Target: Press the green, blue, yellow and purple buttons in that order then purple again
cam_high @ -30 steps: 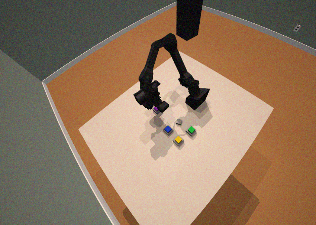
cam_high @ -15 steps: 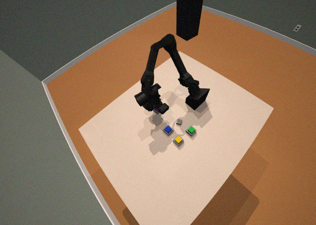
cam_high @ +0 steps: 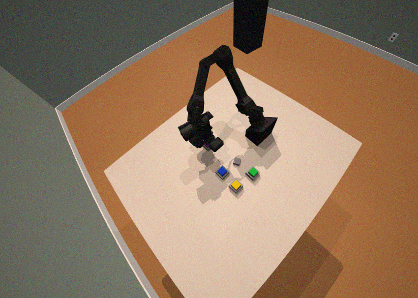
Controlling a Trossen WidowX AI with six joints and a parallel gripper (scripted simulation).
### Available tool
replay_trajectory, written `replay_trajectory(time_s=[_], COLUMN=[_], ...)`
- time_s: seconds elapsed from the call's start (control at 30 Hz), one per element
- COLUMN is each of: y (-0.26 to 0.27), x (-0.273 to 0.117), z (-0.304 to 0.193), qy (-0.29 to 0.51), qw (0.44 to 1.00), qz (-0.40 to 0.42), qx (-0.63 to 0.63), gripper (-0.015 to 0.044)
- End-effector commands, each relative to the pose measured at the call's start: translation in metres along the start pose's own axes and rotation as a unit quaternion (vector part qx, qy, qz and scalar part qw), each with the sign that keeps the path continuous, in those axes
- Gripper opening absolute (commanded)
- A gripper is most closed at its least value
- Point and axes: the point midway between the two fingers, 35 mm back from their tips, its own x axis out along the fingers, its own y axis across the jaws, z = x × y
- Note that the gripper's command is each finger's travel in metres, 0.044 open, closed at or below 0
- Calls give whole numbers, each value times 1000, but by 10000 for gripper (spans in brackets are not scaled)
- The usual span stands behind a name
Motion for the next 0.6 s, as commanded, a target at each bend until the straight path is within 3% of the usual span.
replay_trajectory(time_s=[0.0, 0.2, 0.37, 0.57], y=[-1, -1, 0, 0], x=[1, 1, -31, -29], z=[0, 0, 0, 0], qy=[1, 1, 1, 1], qw=[1000, 1000, 1000, 1000], qz=[-2, -2, -1, -1], qx=[-3, -3, -3, -3], gripper=[20, 20, 20, 20])
